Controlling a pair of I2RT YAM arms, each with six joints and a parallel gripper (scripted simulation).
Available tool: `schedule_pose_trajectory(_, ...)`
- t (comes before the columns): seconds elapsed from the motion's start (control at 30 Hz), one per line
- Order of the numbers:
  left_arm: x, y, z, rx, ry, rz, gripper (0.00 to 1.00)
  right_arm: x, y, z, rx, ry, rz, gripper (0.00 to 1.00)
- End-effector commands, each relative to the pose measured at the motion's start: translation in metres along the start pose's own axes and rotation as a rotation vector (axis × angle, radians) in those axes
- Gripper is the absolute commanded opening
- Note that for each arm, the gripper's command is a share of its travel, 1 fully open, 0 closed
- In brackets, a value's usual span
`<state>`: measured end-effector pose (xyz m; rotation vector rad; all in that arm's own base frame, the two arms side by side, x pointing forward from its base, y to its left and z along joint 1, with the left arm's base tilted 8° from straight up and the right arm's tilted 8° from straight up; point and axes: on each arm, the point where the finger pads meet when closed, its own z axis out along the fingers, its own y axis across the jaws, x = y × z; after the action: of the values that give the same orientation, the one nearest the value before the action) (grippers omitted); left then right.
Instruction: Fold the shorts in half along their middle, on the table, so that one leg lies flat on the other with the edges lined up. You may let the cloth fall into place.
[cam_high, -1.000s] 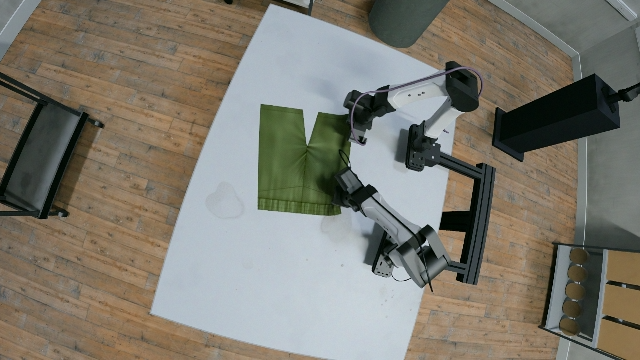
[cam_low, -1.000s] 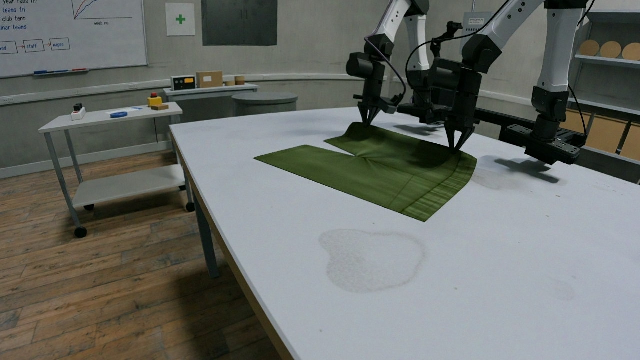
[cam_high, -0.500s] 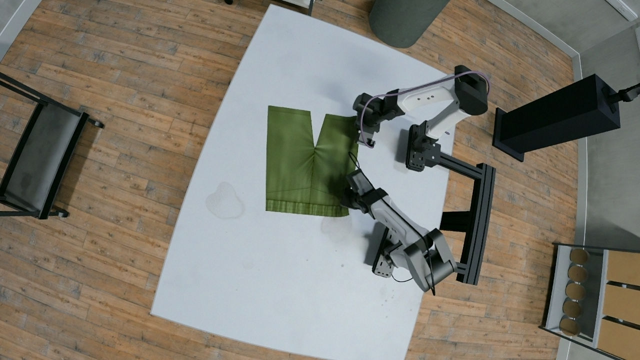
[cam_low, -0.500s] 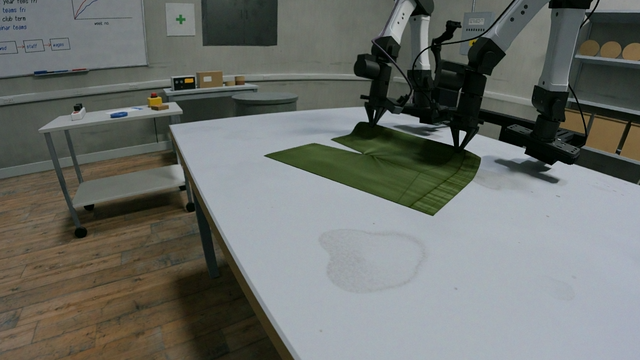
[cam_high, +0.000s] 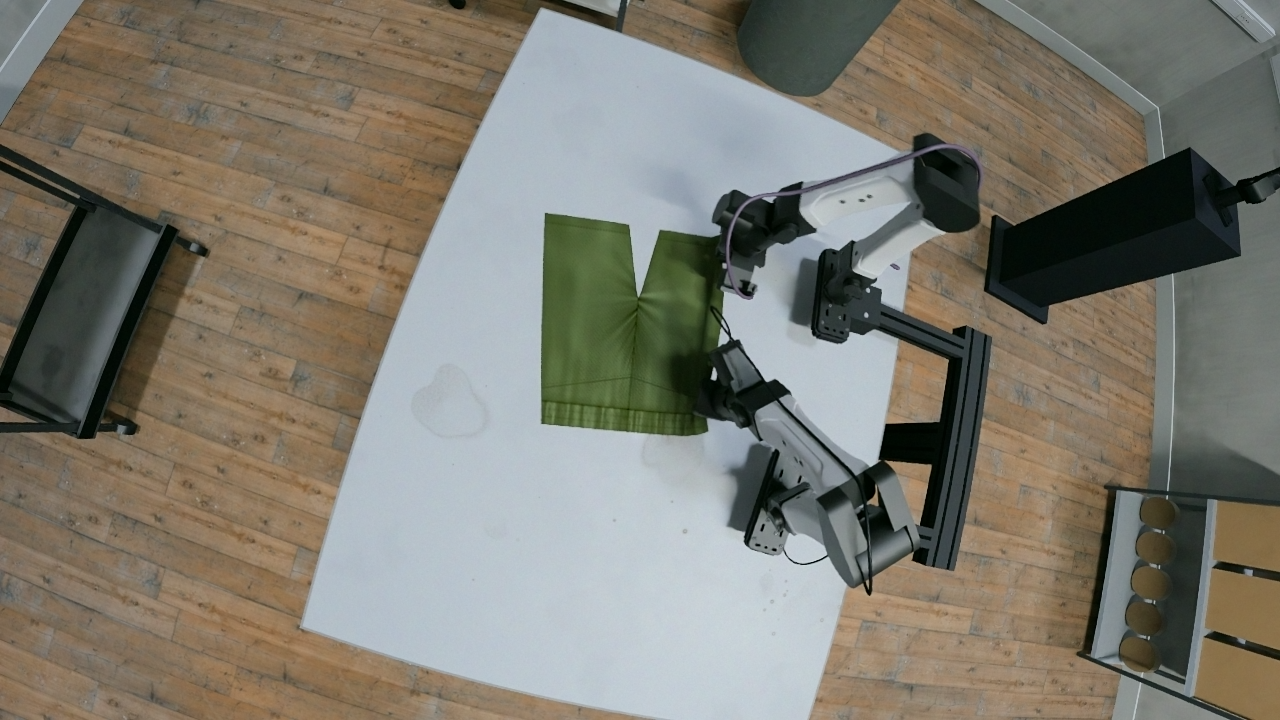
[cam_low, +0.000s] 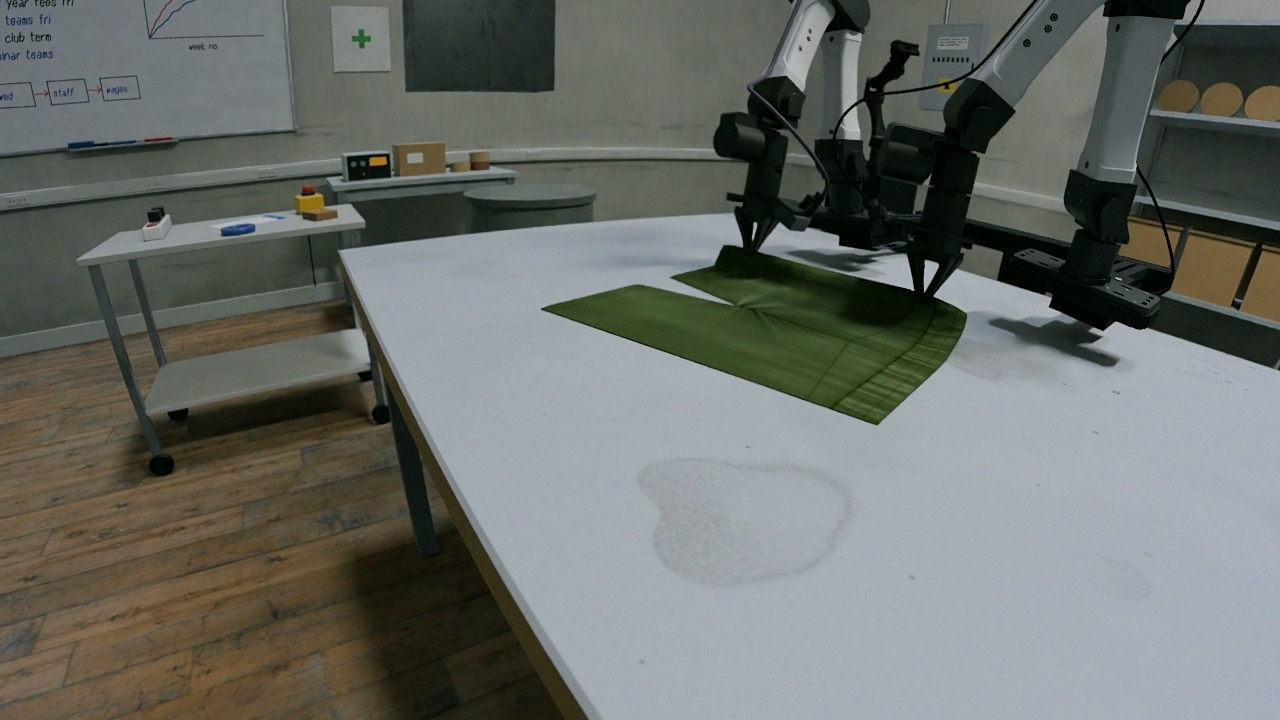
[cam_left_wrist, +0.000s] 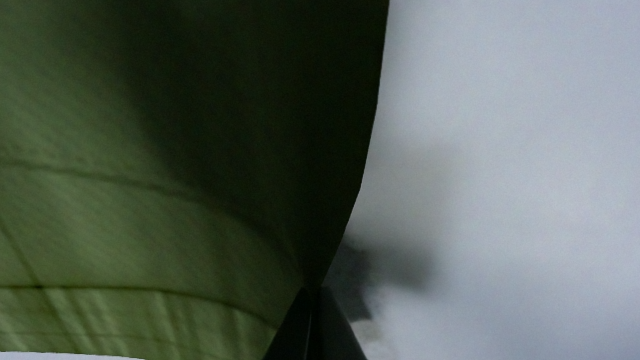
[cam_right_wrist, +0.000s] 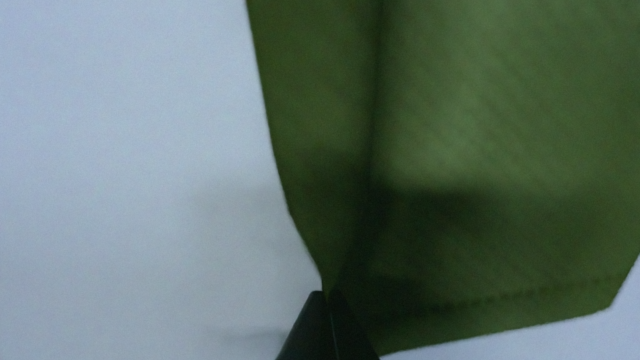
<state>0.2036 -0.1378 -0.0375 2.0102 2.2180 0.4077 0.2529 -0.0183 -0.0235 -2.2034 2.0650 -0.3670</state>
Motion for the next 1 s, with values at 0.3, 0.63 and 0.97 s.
schedule_pose_trajectory(0.3,0.008,0.014,0.018,0.035,0.032,-0.010,0.00,0.008,-0.040,-0.002,0.059,0.041,-0.001,0.00)
schedule_pose_trajectory(0.63,0.008,0.040,-0.006,0.093,0.012,-0.017,0.00,0.000,-0.051,-0.017,-0.066,0.030,-0.023,0.00)
schedule_pose_trajectory(0.97,0.007,0.051,-0.009,0.063,0.019,-0.026,0.00,0.004,-0.075,-0.032,0.010,0.036,-0.015,0.00)
